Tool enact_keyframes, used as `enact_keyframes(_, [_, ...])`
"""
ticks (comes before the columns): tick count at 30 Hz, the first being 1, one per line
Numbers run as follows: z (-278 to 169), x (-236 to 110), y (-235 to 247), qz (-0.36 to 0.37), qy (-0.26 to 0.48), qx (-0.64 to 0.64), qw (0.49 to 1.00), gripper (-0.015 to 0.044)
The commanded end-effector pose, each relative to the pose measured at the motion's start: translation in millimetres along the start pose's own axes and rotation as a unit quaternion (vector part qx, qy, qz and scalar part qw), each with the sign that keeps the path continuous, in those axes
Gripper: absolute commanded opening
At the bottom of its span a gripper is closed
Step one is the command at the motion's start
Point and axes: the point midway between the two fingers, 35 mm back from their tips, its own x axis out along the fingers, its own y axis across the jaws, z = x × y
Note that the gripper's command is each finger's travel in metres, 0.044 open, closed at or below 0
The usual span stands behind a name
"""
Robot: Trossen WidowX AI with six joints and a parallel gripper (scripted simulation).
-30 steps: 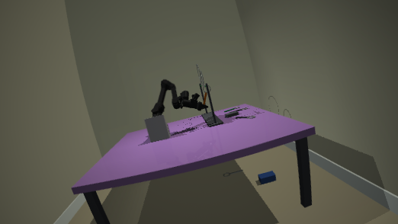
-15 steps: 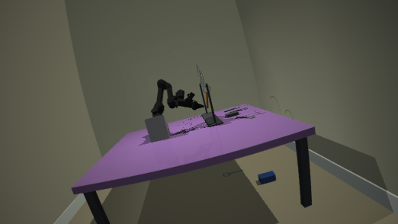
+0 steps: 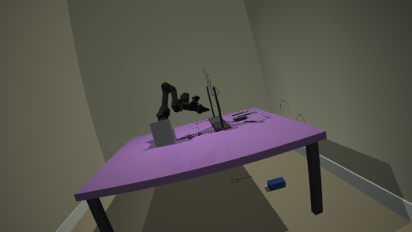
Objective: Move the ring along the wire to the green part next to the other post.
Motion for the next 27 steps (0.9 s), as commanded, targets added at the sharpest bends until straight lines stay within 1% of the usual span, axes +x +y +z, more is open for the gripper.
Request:
enact_keyframes(1, [-0.5, -0.3, 0.6, 0.002, 0.002, -0.002, 1.0, 0.016])
enact_keyframes(7, [-0.5, -0.3, 0.6, 0.002, 0.002, -0.002, 1.0, 0.016])
enact_keyframes(9, [-0.1, -8.2, 0.1, 0.0, 0.0, 0.0, 1.0, 0.0212])
enact_keyframes(12, [-5.0, -40.0, 0.4, 0.0, 0.0, 0.0, 1.0, 0.0291])
enact_keyframes(13, [-6.5, -45.6, 0.6, 0.0, 0.0, 0.0, 1.0, 0.0317])
enact_keyframes(17, [-7.1, -47.4, 0.7, 0.0, -0.001, 0.0, 1.0, 0.0423])
enact_keyframes(18, [-7.1, -47.4, 0.7, 0.0, -0.001, 0.0, 1.0, 0.044])
enact_keyframes(27, [-7.1, -47.4, 0.7, 0.0, -0.001, 0.0, 1.0, 0.044])
